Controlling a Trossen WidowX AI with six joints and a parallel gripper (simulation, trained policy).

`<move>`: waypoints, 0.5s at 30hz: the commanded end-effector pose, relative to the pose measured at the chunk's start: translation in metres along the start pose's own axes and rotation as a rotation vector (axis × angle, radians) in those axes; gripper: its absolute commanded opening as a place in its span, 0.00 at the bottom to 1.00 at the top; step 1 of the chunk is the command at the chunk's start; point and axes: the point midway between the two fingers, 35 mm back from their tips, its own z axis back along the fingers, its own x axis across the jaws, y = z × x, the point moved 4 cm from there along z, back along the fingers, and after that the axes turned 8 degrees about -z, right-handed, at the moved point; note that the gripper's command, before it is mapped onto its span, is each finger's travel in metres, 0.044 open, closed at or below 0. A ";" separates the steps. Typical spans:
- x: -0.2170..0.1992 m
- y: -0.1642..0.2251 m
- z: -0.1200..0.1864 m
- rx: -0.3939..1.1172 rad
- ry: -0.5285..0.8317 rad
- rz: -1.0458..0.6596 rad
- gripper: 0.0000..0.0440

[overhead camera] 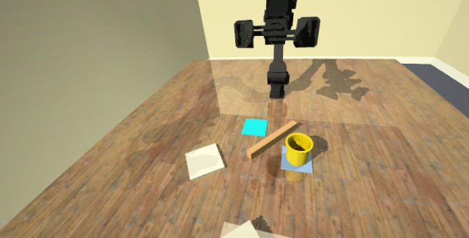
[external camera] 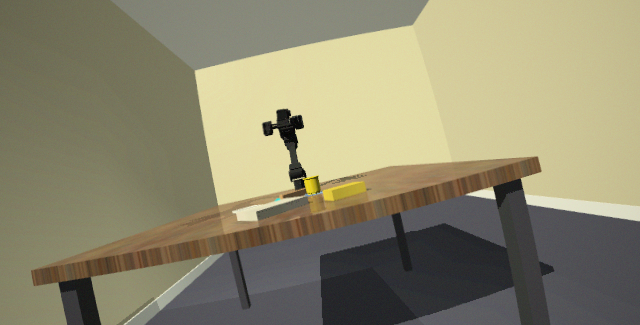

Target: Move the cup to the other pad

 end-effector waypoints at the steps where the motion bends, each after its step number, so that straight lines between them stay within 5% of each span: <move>1: 0.001 -0.001 0.000 0.001 -0.001 -0.001 0.85; 11: 0.003 -0.007 -0.007 0.066 0.006 -0.038 0.26; 15: 0.006 -0.009 -0.013 0.102 0.005 -0.069 0.26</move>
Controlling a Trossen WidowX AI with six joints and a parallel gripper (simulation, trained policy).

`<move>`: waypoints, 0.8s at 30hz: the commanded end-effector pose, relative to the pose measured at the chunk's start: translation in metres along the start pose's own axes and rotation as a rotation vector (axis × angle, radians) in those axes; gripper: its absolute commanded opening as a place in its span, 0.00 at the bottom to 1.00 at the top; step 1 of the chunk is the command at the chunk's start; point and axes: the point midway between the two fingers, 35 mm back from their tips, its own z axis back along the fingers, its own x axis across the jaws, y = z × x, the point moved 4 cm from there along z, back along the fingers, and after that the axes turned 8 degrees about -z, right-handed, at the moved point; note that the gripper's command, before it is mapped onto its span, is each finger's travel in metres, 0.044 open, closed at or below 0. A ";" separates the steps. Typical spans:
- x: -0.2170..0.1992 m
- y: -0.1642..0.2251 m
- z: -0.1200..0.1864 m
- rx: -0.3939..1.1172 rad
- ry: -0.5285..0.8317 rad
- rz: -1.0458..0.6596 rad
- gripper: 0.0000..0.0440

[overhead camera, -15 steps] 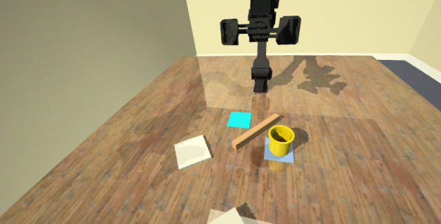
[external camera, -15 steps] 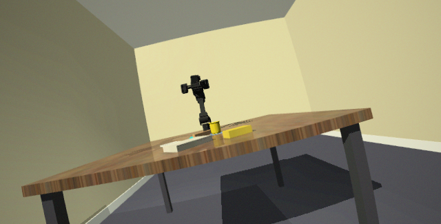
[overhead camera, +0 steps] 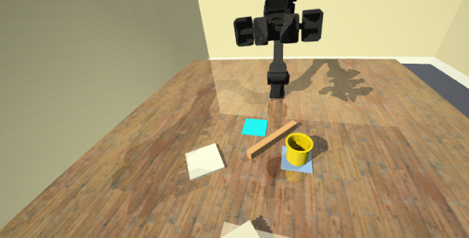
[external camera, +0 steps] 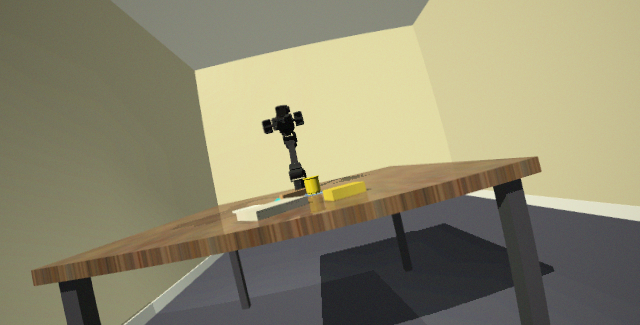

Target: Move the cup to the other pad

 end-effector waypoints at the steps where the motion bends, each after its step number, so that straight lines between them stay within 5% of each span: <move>1: 0.002 -0.001 -0.004 0.025 0.001 -0.025 0.28; 24: 0.021 -0.013 -0.032 0.243 0.007 -0.258 0.35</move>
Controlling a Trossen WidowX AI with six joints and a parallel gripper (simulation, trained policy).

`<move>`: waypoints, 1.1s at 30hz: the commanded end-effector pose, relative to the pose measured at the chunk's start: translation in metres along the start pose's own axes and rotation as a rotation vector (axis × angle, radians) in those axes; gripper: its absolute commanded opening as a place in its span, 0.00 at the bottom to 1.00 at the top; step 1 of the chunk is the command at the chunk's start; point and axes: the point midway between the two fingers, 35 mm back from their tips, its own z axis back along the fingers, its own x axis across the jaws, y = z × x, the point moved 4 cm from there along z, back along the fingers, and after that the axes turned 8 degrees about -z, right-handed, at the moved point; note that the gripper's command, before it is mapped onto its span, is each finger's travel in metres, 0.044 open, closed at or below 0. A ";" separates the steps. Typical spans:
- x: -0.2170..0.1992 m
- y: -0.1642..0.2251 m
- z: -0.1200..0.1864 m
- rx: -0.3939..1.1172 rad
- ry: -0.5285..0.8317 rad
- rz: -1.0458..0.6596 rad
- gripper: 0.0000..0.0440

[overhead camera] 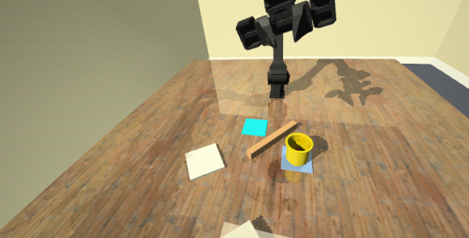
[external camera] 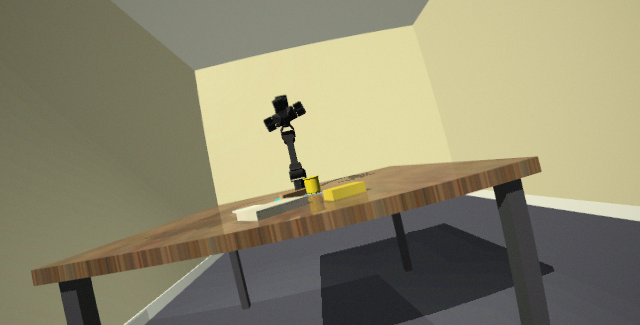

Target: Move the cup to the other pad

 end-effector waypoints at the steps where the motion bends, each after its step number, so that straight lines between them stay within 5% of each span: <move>1: 0.003 0.000 -0.003 0.032 0.001 -0.032 0.35; 33: 0.026 0.006 -0.034 0.366 0.180 -0.432 0.41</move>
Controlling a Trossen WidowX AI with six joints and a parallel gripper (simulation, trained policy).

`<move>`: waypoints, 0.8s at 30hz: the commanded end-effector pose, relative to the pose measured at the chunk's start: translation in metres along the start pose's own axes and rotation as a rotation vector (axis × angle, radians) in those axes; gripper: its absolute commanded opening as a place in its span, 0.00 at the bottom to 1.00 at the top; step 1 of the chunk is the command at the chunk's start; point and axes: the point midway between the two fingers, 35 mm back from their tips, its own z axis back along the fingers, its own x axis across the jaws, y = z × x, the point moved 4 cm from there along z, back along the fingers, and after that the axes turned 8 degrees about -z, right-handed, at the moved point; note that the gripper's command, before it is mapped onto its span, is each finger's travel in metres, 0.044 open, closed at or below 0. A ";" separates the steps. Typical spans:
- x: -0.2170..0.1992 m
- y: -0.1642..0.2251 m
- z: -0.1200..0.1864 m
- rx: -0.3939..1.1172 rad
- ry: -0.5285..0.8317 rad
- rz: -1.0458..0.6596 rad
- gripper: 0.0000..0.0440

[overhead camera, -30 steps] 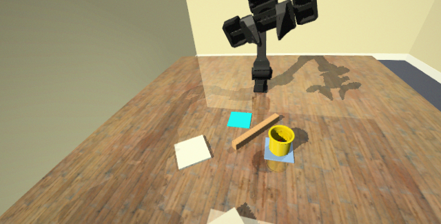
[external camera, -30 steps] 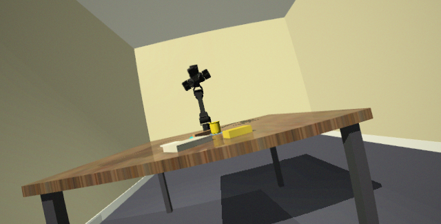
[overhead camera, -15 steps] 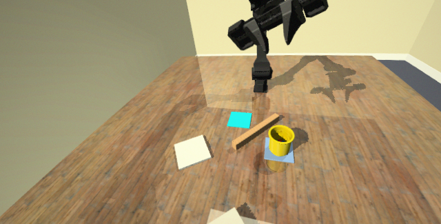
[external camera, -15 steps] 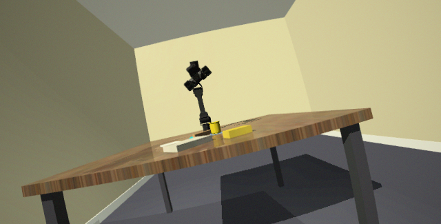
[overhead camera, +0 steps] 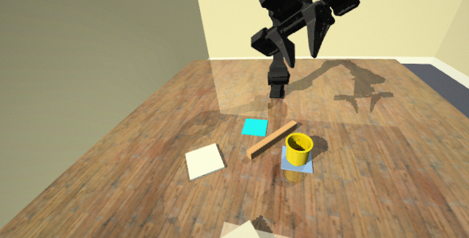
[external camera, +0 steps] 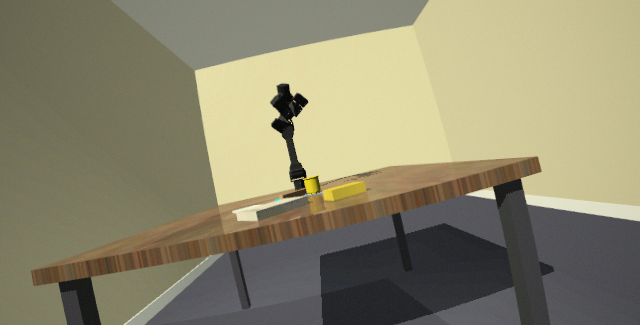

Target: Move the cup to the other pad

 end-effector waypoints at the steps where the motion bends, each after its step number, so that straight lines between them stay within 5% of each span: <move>1: 0.001 0.003 -0.004 0.032 0.021 -0.035 0.41; 24: -0.009 0.029 -0.033 0.227 0.286 -0.258 0.35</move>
